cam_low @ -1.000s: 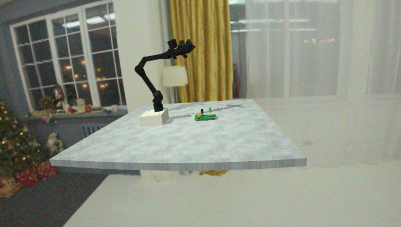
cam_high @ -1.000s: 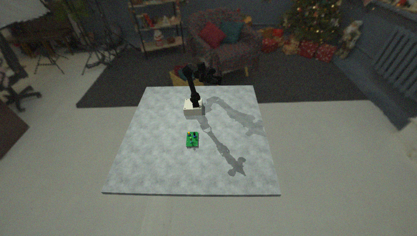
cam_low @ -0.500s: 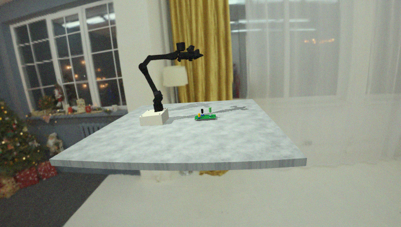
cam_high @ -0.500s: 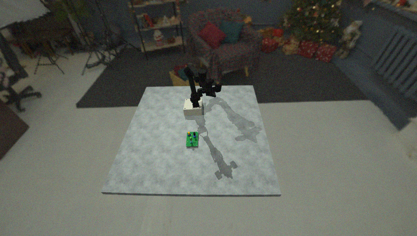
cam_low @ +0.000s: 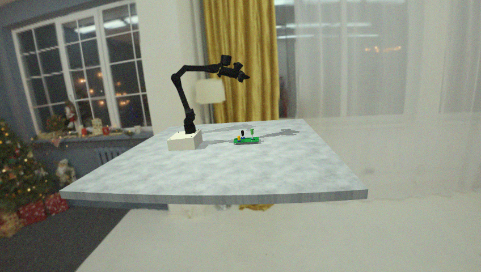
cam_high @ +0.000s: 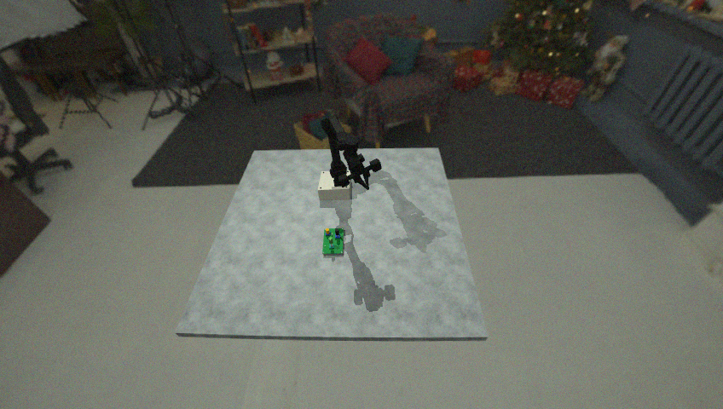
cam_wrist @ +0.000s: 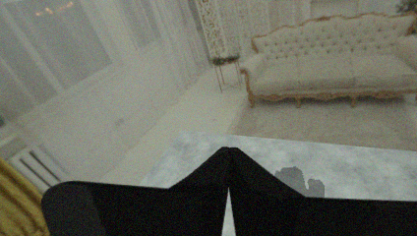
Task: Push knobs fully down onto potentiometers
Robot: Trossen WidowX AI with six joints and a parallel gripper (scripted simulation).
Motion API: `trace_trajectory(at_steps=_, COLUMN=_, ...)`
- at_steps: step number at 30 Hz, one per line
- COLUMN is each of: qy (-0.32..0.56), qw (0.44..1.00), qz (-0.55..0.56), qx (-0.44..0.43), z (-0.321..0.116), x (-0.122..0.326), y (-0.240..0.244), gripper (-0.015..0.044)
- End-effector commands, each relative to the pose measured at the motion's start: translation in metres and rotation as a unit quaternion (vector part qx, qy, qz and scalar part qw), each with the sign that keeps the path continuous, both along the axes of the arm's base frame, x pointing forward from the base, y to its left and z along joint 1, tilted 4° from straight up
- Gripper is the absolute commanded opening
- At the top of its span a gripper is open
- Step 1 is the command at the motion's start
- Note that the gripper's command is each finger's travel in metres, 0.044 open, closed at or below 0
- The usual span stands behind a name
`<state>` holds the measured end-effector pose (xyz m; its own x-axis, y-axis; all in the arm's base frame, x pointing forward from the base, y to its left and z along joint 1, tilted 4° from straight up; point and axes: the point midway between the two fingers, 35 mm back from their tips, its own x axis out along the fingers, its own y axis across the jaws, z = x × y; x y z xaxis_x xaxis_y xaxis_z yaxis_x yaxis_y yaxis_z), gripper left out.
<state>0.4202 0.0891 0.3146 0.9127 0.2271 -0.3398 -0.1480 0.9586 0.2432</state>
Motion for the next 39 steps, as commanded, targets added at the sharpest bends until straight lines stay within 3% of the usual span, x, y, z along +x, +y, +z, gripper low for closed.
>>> trace_trajectory(at_steps=1, qy=0.043, qw=0.998, qz=-0.032, qx=0.036, z=-0.017, x=0.005, y=-0.009, gripper=0.0)
trace_trajectory(at_steps=20, qy=0.234, qw=0.927, qz=-0.213, qx=0.203, z=-0.103, x=0.011, y=-0.052, gripper=0.0)
trace_trajectory(at_steps=39, qy=0.359, qw=0.76, qz=-0.429, qx=0.329, z=-0.178, x=-0.01, y=-0.095, gripper=0.0)
